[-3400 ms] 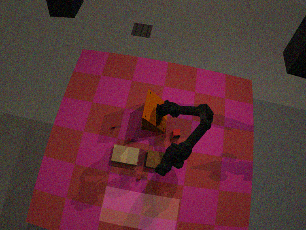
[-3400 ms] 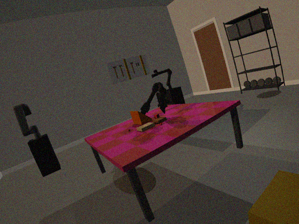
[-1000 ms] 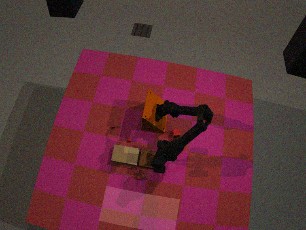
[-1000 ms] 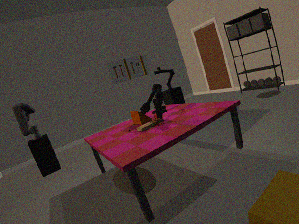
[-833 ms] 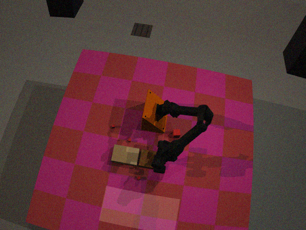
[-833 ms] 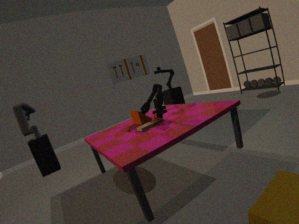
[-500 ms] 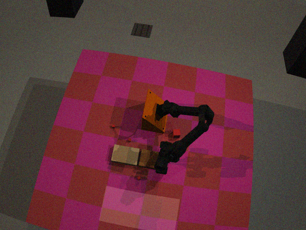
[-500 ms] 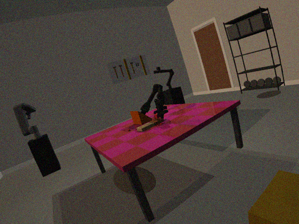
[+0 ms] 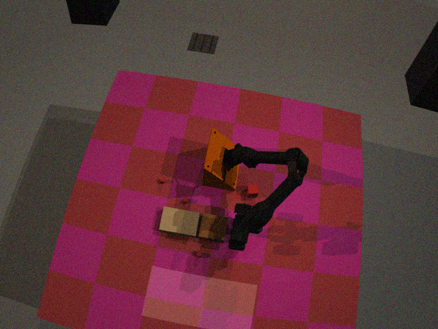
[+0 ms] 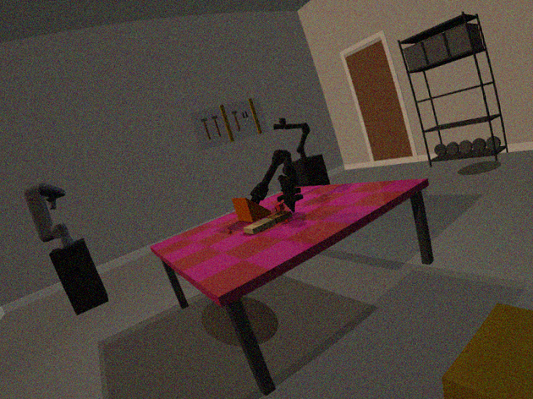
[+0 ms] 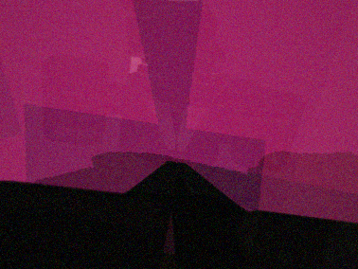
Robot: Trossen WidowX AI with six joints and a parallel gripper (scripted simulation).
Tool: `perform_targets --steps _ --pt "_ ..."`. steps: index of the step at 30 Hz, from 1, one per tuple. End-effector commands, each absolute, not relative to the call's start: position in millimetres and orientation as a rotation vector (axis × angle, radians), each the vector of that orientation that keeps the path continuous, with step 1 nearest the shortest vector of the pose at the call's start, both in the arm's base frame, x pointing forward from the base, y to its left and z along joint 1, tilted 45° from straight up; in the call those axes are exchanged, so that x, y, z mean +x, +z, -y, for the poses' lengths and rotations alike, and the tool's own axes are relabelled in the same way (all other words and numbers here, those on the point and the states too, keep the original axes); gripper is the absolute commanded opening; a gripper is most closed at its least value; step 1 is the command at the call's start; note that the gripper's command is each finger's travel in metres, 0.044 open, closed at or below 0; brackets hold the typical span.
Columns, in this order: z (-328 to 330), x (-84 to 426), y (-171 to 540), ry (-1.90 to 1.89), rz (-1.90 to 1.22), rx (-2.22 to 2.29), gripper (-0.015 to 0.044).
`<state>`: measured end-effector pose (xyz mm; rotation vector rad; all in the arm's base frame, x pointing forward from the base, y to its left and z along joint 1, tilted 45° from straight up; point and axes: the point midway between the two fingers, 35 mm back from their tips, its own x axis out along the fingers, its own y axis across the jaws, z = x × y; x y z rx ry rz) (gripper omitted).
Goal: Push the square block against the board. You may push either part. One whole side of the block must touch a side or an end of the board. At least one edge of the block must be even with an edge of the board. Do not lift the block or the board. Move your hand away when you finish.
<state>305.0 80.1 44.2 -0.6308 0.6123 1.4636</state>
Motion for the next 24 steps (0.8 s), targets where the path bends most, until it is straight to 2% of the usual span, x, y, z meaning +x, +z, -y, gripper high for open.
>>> perform_targets --steps 1,5,10,24 --pt "-86.4 305.0 51.8 1.465 -0.604 -0.63 0.0" --pt "-81.8 305.3 50.1 1.464 -0.61 -0.632 0.0" --pt "-44.4 303.4 87.6 1.465 -0.605 -0.631 0.0" --pt "-27.9 301.1 66.7 1.462 -0.611 -0.625 0.0"
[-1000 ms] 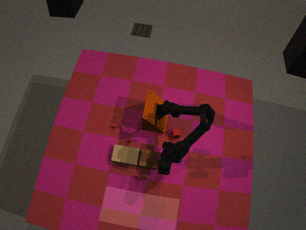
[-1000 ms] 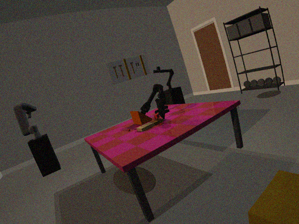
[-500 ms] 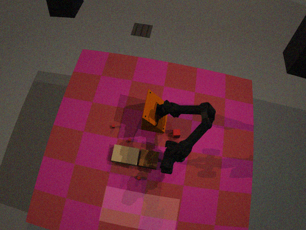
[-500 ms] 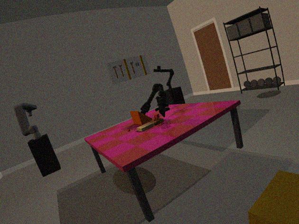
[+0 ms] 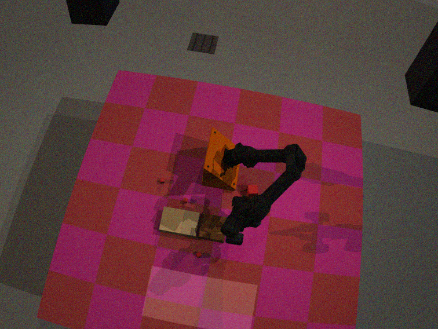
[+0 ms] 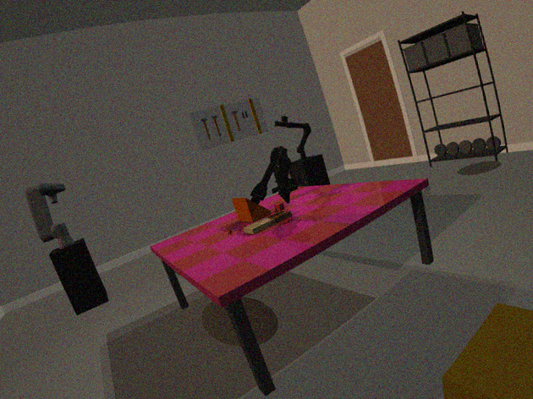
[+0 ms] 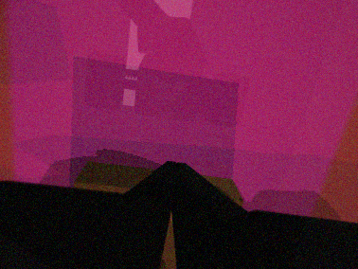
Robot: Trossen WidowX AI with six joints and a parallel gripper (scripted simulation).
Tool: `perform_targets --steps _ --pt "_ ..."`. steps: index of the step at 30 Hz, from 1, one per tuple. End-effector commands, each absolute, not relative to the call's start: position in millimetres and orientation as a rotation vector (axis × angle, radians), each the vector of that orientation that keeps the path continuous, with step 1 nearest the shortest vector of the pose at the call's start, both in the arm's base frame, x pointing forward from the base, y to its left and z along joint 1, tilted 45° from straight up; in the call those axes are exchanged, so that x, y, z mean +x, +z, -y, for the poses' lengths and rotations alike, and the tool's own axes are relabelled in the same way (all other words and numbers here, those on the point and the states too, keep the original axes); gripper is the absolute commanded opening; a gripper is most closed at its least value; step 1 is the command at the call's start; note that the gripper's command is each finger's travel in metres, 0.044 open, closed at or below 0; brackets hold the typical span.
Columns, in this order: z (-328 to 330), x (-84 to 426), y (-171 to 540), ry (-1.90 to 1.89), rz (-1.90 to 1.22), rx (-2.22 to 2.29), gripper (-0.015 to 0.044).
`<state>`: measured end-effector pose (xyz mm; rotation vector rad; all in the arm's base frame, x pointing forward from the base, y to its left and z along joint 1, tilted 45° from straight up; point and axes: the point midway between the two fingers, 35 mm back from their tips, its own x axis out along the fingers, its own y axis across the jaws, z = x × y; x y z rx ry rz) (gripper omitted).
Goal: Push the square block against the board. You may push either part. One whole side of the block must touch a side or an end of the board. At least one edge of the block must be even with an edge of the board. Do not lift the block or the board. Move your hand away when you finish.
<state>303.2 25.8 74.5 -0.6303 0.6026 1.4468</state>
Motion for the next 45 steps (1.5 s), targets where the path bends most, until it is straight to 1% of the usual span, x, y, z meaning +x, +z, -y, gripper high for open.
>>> perform_targets --steps 1,5,37,45 --pt "-34.2 302.1 59.9 1.462 -0.611 -0.626 0.0" --pt "-64.4 302.6 30.1 1.462 -0.609 -0.625 0.0" --pt "-34.0 305.3 0.8 1.46 -0.614 -0.629 0.0" --pt "-40.1 306.4 6.8 1.46 -0.614 -0.629 0.0"
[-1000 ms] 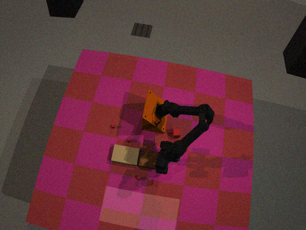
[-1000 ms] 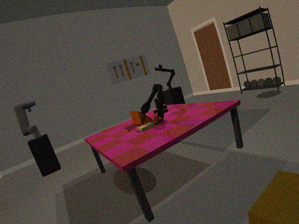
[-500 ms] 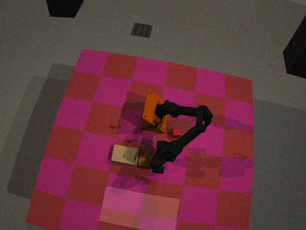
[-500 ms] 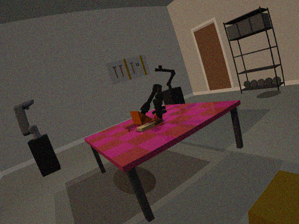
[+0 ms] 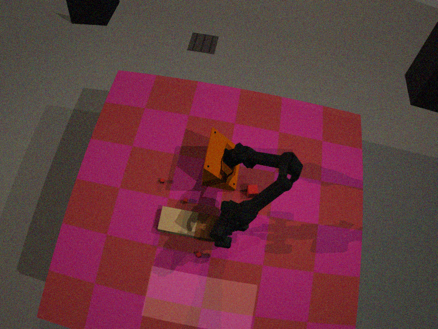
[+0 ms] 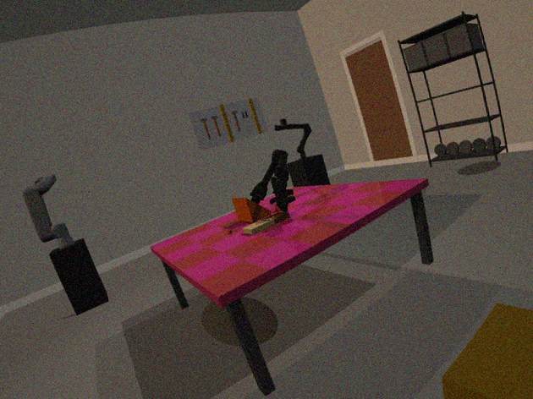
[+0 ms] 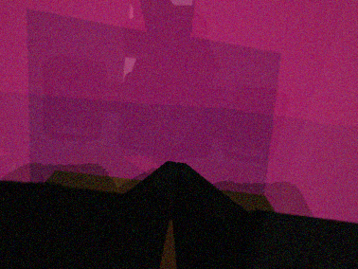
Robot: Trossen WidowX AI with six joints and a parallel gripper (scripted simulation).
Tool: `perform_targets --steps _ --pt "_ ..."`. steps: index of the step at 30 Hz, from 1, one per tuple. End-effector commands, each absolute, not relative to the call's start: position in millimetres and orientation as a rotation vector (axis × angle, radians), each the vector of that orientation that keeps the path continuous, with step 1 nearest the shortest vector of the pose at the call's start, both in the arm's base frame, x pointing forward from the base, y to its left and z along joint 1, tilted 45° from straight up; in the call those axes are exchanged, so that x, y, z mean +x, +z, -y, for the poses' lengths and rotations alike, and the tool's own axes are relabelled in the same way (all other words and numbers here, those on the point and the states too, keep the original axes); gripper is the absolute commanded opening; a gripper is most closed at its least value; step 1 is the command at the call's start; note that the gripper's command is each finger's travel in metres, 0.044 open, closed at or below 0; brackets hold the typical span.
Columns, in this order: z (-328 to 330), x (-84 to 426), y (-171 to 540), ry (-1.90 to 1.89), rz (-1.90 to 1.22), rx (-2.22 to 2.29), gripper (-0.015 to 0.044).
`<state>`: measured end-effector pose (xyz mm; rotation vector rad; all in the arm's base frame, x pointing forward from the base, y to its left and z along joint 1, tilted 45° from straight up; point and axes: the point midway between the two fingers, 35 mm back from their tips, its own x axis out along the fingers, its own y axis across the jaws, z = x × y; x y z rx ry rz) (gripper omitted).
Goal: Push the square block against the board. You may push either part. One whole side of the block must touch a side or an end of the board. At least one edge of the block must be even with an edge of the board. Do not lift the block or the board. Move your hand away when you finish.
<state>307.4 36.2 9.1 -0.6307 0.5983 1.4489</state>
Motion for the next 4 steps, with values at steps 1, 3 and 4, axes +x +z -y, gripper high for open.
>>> perform_targets --steps 1,3,4 --pt "-41.2 306.6 7.9 1.46 -0.614 -0.629 0.0" --pt "-43.5 306.9 10.1 1.46 -0.614 -0.629 0.0" --pt "-44.6 307.0 11.2 1.46 -0.614 -0.629 0.0"
